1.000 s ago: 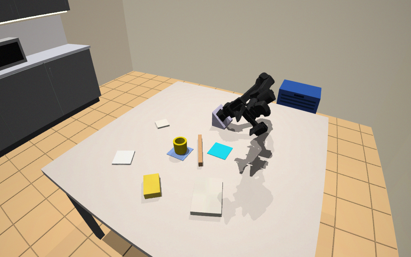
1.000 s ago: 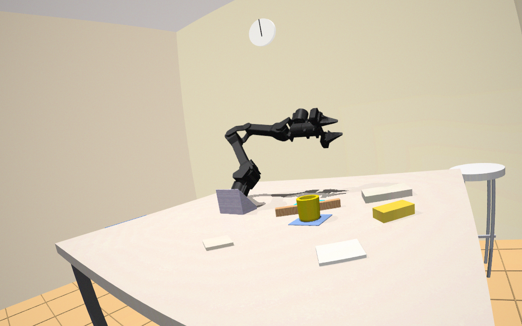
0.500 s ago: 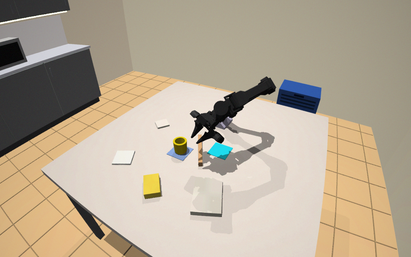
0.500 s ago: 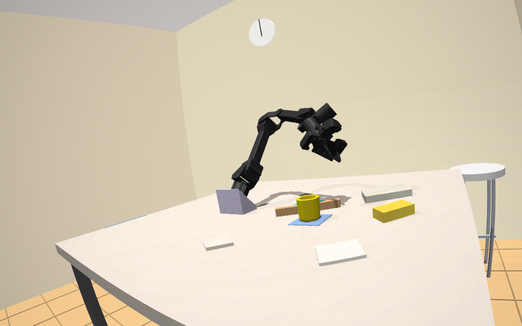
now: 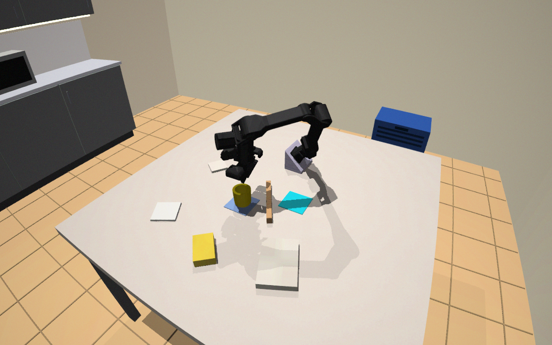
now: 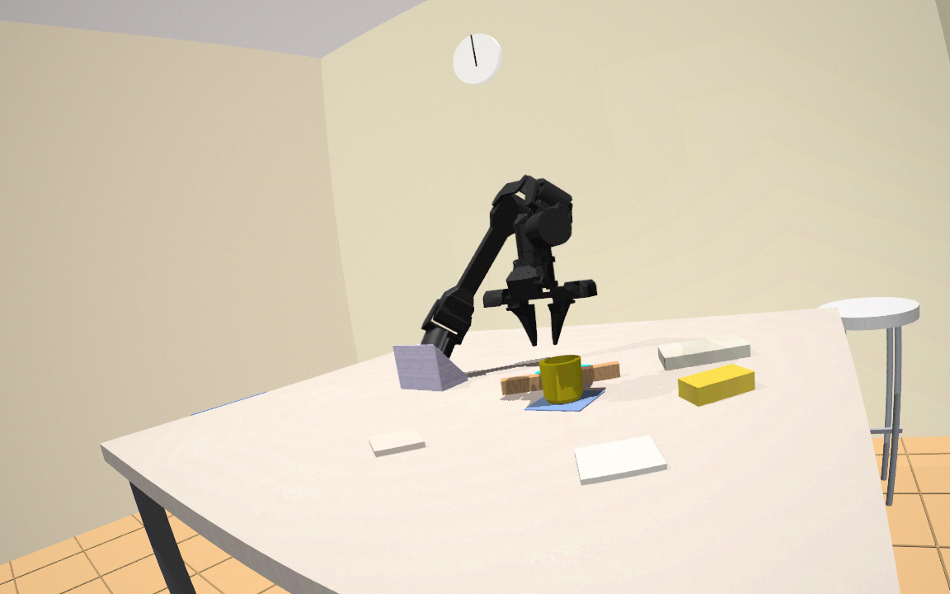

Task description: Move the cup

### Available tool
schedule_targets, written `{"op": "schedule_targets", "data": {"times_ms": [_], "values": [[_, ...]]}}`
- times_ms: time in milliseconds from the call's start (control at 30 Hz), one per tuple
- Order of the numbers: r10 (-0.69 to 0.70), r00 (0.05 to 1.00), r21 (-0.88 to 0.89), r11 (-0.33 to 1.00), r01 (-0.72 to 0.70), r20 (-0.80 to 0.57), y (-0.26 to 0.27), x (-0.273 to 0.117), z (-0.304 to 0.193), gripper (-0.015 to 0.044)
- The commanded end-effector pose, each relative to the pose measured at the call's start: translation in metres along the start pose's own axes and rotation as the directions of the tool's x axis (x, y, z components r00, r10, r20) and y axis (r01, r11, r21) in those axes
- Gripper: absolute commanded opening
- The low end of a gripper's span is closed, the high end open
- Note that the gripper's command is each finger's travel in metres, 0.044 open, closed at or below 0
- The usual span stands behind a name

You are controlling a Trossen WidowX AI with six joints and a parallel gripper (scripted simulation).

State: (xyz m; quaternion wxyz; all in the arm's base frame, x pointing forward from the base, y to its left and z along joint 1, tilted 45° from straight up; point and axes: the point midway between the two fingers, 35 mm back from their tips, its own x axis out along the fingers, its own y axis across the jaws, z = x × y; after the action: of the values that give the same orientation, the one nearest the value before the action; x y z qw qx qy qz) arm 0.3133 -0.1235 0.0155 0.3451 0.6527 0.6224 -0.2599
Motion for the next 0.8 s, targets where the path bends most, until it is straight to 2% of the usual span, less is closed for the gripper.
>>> {"op": "schedule_targets", "data": {"times_ms": [0, 767], "values": [[-0.006, 0.997, 0.118, 0.993, 0.015, -0.078, -0.005, 0.0, 0.004, 0.0166], [-0.005, 0.997, 0.118, 0.993, 0.014, -0.078, -0.004, 0.029, 0.002, 0.0166]]}}
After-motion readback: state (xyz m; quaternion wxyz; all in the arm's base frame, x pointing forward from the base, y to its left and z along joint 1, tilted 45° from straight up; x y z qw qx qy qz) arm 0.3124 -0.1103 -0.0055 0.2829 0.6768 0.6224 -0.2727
